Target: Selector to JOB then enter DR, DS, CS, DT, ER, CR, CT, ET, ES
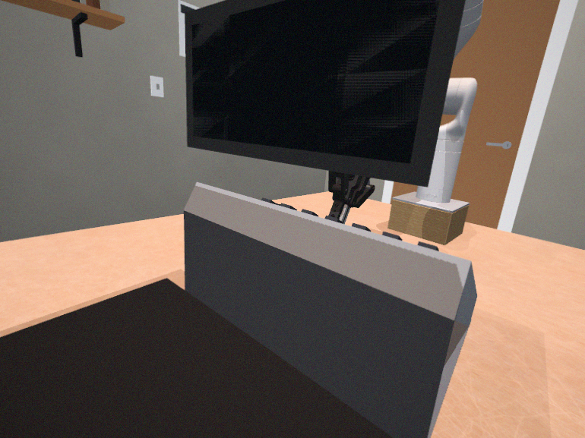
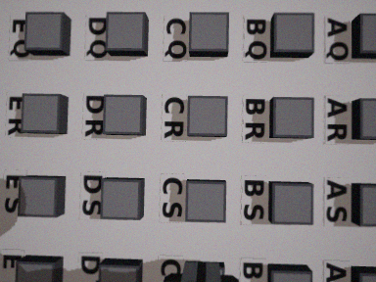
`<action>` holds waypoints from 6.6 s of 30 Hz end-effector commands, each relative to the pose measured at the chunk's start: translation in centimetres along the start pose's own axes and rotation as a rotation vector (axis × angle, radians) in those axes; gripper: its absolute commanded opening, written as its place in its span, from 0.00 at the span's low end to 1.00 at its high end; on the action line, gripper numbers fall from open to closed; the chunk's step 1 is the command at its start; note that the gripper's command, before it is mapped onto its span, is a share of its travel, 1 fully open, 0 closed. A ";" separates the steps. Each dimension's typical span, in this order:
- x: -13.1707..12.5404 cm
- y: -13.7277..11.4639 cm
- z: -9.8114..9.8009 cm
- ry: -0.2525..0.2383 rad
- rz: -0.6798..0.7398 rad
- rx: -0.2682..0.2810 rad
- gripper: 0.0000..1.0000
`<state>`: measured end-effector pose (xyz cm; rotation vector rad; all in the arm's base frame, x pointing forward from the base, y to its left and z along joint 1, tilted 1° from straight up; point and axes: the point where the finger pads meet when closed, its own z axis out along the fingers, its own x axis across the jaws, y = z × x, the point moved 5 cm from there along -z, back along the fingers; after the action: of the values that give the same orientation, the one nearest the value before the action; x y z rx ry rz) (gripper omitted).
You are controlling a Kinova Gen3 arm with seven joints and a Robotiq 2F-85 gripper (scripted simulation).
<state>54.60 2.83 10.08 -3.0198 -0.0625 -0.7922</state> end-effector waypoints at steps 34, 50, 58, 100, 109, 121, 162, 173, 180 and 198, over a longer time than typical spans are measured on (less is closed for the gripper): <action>0.1 0.0 0.1 0.002 0.000 0.000 0.10; 0.1 0.0 0.0 0.002 0.000 0.000 0.10; 0.1 0.0 -0.6 0.002 0.000 0.000 0.10; 3.5 0.0 -3.2 0.002 0.000 0.000 0.10; 3.5 0.0 -3.0 0.002 0.000 0.000 0.10; 3.5 0.0 -1.2 0.002 0.000 0.000 0.10; 3.5 0.0 -0.7 0.002 0.000 0.000 0.10; 3.5 0.0 -0.3 0.002 0.000 0.000 0.10; 3.5 0.0 -0.1 0.002 0.000 0.000 0.10; 3.5 0.0 0.0 0.002 0.000 0.000 0.10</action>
<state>57.55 2.94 11.75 -3.0200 -0.0624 -0.7918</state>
